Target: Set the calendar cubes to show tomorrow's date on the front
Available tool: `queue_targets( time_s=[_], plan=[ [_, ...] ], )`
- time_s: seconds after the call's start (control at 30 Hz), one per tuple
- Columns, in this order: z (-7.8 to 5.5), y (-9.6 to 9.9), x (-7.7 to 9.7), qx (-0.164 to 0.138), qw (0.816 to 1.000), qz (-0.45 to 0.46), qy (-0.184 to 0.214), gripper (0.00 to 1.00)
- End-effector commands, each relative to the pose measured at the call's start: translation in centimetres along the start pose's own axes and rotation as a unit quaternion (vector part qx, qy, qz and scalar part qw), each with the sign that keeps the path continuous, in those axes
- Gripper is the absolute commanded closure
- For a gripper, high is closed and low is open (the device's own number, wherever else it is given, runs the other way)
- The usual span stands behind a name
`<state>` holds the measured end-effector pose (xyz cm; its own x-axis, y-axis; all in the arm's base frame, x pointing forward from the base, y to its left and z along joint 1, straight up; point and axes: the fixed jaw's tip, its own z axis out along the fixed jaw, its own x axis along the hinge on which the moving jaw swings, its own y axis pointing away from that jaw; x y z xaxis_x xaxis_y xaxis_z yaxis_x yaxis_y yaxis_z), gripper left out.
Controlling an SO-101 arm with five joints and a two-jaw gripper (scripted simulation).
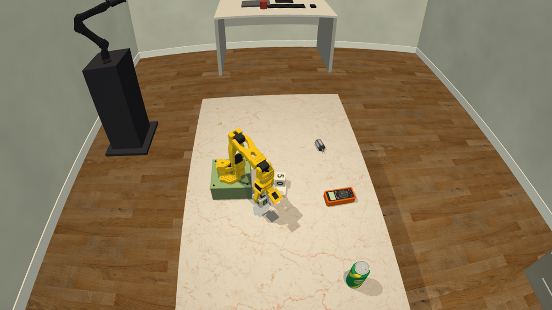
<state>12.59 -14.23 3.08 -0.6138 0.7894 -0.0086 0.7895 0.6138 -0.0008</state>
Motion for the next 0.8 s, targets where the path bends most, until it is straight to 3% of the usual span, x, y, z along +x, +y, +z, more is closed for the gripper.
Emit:
queue_targets(
  time_s=[0.0,0.37,0.77],
  plan=[
    [-0.2,-0.1,0.0,-0.001,1.000,-0.008,-0.008,1.00],
    [0.0,-0.1,0.0,-0.001,1.000,-0.009,-0.008,1.00],
    [1.9,-0.1,-0.2,-0.001,1.000,-0.009,-0.008,1.00]
  ],
)
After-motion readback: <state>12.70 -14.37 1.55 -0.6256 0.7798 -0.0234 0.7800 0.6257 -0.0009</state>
